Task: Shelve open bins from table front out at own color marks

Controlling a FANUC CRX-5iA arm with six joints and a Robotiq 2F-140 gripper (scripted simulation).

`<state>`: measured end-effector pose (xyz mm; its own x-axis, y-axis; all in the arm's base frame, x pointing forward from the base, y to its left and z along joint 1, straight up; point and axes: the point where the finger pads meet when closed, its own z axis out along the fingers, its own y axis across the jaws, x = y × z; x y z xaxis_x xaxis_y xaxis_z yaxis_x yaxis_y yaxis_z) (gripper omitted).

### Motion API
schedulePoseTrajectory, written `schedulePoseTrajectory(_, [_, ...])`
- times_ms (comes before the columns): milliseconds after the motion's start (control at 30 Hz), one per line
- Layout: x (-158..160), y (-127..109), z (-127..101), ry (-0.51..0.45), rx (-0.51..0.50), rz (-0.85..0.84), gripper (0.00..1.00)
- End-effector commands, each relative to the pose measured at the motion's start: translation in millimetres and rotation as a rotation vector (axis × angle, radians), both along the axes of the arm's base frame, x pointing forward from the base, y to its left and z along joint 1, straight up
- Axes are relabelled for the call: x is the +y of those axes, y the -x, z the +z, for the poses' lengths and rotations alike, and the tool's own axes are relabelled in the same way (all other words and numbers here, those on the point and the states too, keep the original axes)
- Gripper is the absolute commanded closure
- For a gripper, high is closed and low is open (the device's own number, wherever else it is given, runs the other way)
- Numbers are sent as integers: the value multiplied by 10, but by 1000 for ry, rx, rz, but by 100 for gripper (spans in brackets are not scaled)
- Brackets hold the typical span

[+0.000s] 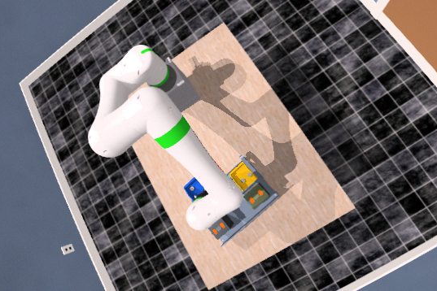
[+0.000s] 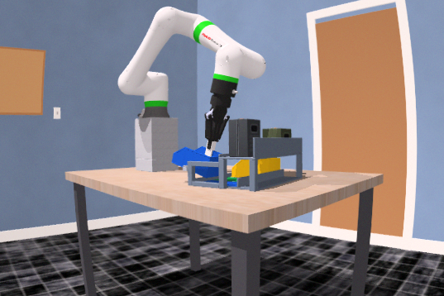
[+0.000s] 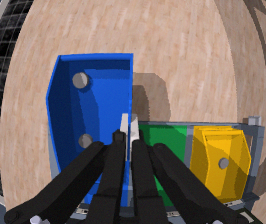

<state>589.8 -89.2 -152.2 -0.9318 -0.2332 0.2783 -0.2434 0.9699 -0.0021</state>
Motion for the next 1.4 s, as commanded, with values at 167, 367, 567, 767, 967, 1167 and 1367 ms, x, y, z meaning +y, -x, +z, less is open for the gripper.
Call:
schedulePoseTrajectory(167, [13,-57,2,0,0,0,100])
schedulePoseTrajectory(367, [21,-87,2,0,0,0,100])
schedulePoseTrajectory(567, [24,-102,2,0,0,0,100])
schedulePoseTrajectory(767, [28,-119,1,0,0,0,100])
schedulePoseTrajectory(967, [31,-128,1,0,0,0,100])
schedulePoseTrajectory(1167, [32,-131,1,0,0,0,100])
schedulePoseTrajectory(1367, [32,-132,1,0,0,0,100])
